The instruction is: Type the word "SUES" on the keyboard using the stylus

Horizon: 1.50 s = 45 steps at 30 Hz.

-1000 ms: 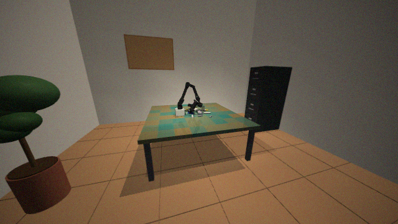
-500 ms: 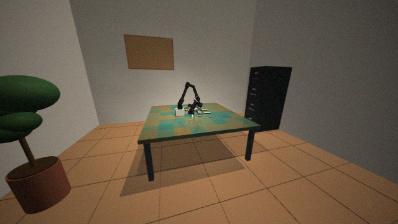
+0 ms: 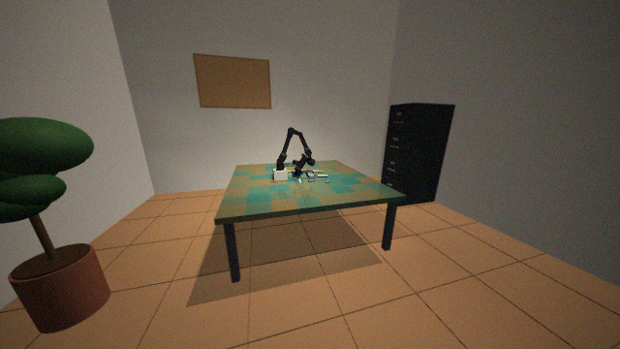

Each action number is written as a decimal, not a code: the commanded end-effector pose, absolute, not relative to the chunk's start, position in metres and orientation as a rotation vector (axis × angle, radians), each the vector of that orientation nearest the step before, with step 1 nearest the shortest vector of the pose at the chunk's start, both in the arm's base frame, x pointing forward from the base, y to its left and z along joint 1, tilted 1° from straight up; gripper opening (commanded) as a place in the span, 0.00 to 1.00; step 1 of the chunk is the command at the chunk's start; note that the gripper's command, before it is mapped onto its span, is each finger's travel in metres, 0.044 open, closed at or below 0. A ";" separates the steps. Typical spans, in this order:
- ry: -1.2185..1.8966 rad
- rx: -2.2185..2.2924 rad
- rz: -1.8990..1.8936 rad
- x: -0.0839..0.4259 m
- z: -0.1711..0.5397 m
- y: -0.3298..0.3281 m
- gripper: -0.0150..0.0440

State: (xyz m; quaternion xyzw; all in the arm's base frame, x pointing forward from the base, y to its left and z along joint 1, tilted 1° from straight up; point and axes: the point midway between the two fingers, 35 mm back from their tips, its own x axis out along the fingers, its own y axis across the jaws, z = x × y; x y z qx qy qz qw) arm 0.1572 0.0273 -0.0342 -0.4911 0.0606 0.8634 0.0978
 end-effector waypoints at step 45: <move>0.949 -0.936 1.943 0.180 0.001 0.046 0.25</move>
